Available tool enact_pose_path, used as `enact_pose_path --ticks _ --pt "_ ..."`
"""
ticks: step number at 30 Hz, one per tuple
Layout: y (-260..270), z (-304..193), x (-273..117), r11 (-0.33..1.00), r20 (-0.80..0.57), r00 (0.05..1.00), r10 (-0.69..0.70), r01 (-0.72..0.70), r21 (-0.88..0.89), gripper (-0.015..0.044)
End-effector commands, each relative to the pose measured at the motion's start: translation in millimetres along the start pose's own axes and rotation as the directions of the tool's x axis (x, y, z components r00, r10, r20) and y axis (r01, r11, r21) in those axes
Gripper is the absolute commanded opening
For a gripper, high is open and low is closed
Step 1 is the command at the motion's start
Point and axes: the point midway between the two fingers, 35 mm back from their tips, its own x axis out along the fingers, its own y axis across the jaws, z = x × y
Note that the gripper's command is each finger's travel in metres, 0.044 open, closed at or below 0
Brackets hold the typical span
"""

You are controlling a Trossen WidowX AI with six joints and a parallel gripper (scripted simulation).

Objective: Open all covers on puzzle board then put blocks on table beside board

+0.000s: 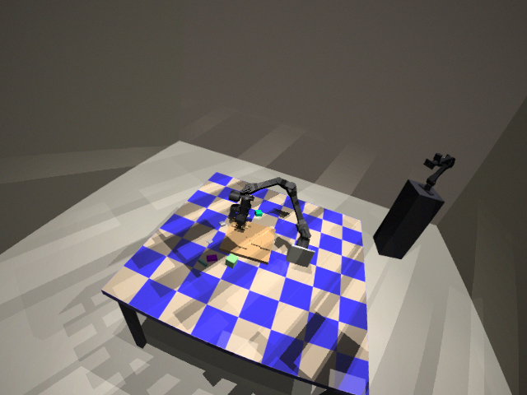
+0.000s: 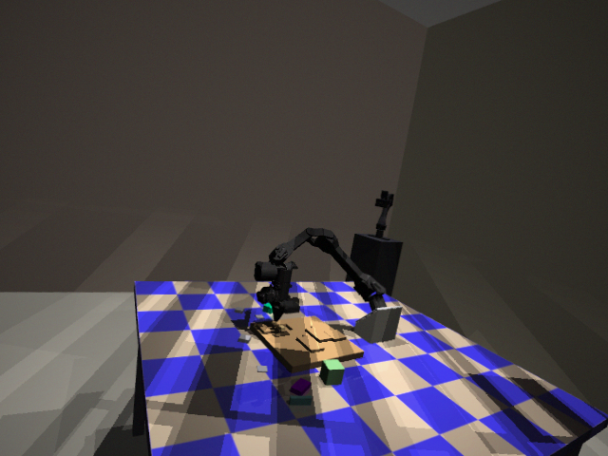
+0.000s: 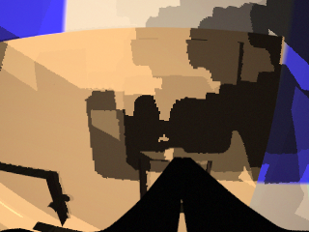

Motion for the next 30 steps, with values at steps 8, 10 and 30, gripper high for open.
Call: enact_pose_path --ticks 8,10,30 --pt "1 3 -16 1.000 0.003 1.000 0.000 0.000 0.003 0.0000" --pt "1 3 -19 1.000 0.003 1.000 0.000 0.000 0.003 0.0000" --pt "37 -66 -37 0.815 0.000 1.000 0.012 -0.010 -0.580 0.0000"
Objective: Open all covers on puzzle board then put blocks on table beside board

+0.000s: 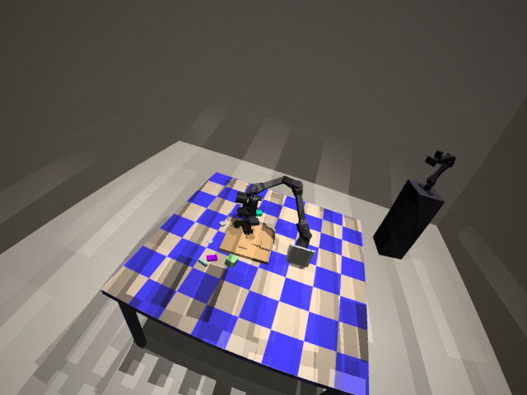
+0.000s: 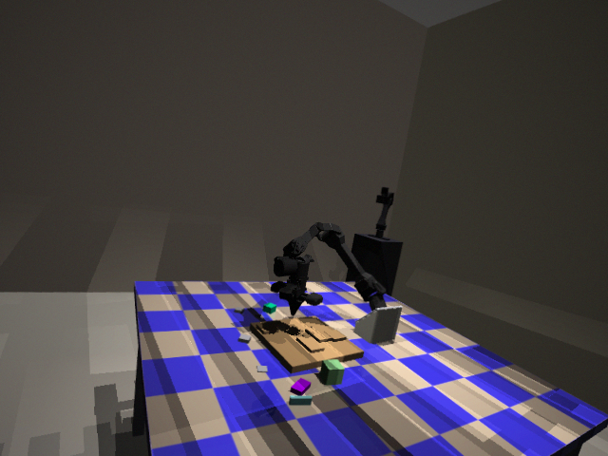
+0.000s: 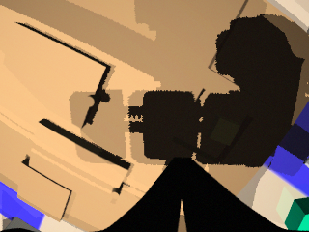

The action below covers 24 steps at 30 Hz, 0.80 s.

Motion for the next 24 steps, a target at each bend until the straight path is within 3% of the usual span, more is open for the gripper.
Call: enact_pose_path --ticks 1,15,24 --pt "18 -16 -6 0.983 0.010 1.000 0.002 -0.001 -0.186 0.0000" --pt "74 -73 -6 0.708 0.005 1.000 0.002 0.003 -0.706 0.0000" --pt "101 -107 1 0.452 0.001 1.000 -0.003 0.002 -0.892 0.0000"
